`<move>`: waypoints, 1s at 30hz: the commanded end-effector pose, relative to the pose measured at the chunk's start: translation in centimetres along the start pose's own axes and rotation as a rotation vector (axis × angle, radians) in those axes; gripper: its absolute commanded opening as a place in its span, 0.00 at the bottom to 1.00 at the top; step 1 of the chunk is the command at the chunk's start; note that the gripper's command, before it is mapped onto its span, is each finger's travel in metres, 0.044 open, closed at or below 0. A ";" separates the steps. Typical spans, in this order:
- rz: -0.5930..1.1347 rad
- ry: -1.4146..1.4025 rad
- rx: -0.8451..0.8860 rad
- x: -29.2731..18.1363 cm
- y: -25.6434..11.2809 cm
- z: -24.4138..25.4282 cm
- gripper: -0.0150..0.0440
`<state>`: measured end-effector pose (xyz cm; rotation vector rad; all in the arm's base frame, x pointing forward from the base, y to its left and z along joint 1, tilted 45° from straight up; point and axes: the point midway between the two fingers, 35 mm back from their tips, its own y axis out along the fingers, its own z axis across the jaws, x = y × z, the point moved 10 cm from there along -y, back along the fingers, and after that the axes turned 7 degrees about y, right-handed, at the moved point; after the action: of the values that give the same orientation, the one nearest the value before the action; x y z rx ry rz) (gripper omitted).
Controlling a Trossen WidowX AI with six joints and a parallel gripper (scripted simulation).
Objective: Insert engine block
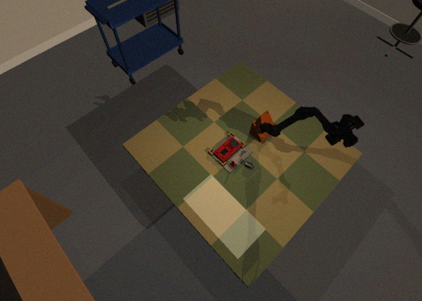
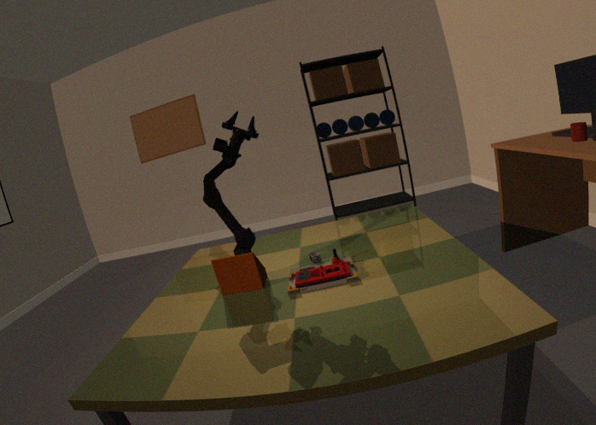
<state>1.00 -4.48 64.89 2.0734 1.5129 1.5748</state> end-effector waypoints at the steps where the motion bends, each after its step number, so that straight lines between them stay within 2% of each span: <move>1: -0.011 -0.037 0.011 0.6 0.0 1.2 1.00; 5: -0.024 -0.010 0.016 1.0 0.0 2.2 1.00; 19: -0.213 -0.329 0.144 3.6 0.3 10.5 1.00; 30: -0.268 -0.419 0.223 3.6 0.6 14.8 1.00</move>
<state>11.21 3.52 61.75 2.0329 1.7277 0.9369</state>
